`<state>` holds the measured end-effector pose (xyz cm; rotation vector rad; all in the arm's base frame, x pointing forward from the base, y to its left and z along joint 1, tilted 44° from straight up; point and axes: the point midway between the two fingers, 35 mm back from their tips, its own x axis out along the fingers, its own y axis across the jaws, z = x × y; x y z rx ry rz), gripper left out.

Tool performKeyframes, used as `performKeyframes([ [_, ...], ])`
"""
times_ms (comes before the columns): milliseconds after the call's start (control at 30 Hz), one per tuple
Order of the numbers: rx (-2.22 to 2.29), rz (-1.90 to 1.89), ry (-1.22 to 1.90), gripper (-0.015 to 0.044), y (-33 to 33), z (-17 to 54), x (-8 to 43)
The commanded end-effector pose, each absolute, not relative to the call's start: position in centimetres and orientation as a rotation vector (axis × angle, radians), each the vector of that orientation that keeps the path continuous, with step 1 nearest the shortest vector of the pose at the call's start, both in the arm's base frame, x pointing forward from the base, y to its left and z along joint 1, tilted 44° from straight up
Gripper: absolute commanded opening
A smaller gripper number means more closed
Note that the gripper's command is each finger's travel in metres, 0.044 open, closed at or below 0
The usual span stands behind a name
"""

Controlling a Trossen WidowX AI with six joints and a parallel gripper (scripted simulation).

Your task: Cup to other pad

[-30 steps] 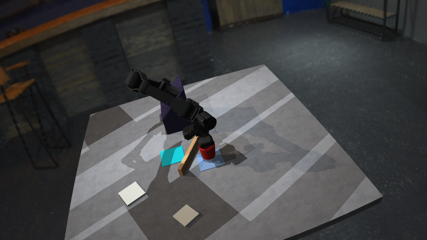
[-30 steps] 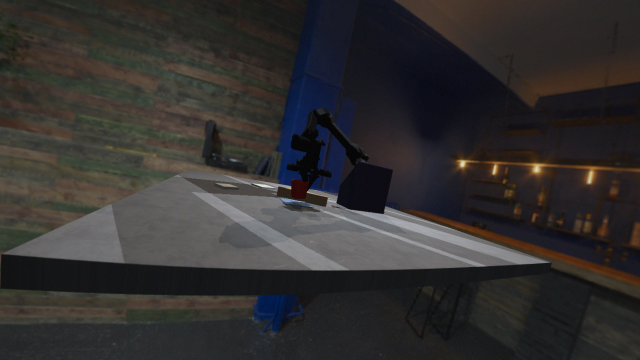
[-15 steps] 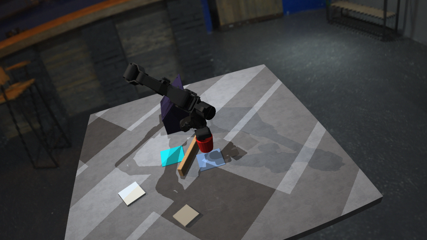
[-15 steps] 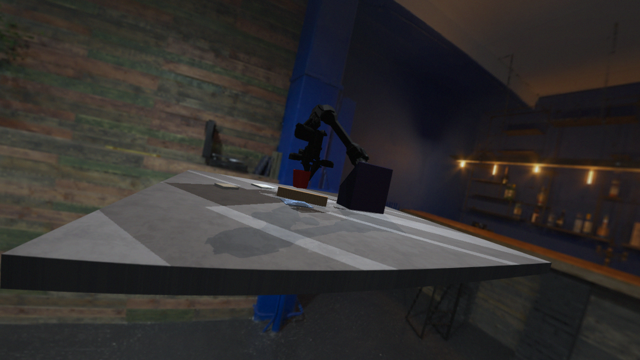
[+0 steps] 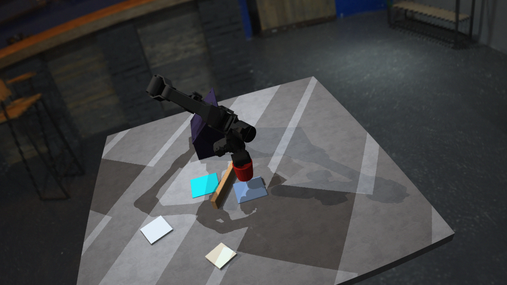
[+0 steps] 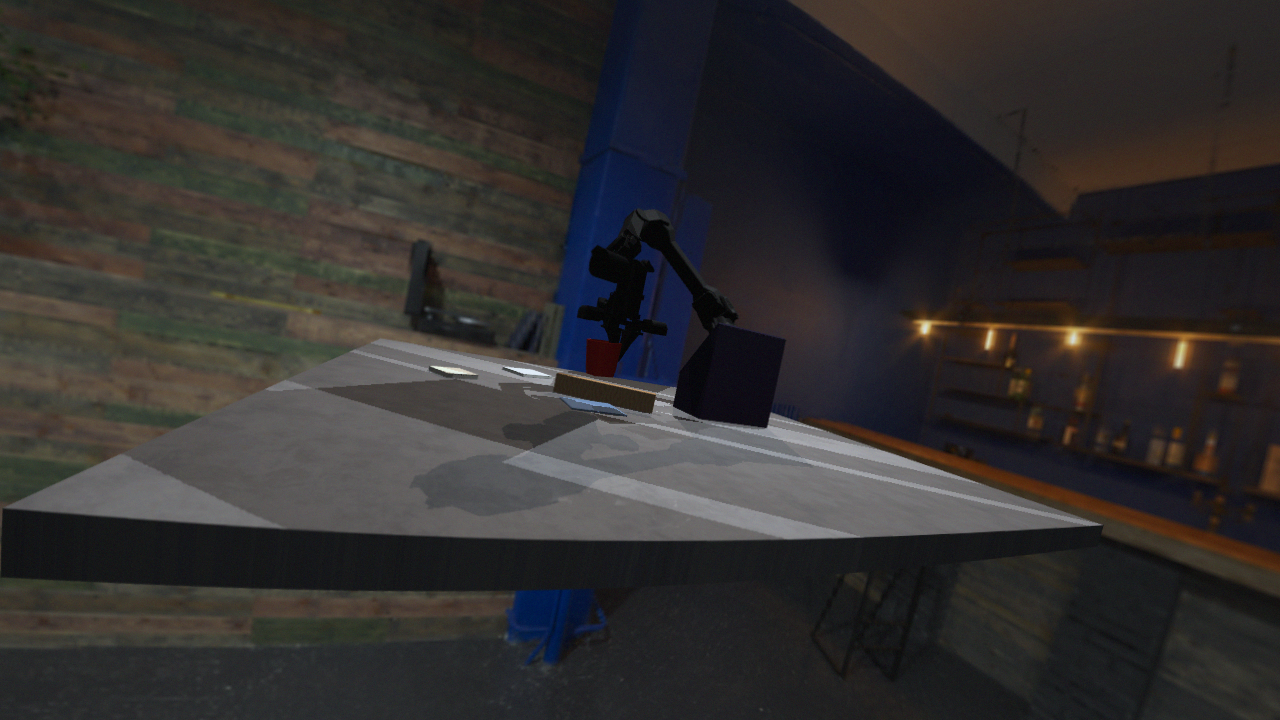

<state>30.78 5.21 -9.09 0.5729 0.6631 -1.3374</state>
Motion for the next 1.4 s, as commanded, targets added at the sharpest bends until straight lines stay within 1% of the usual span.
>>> performKeyframes([
  [0, 0.573, -1.337, 0.663, 0.0, 5.2, -9.1, 30.8],
  [1367, 0.577, -1.341, 0.664, 0.0, 0.2, -4.7, 27.7],
])
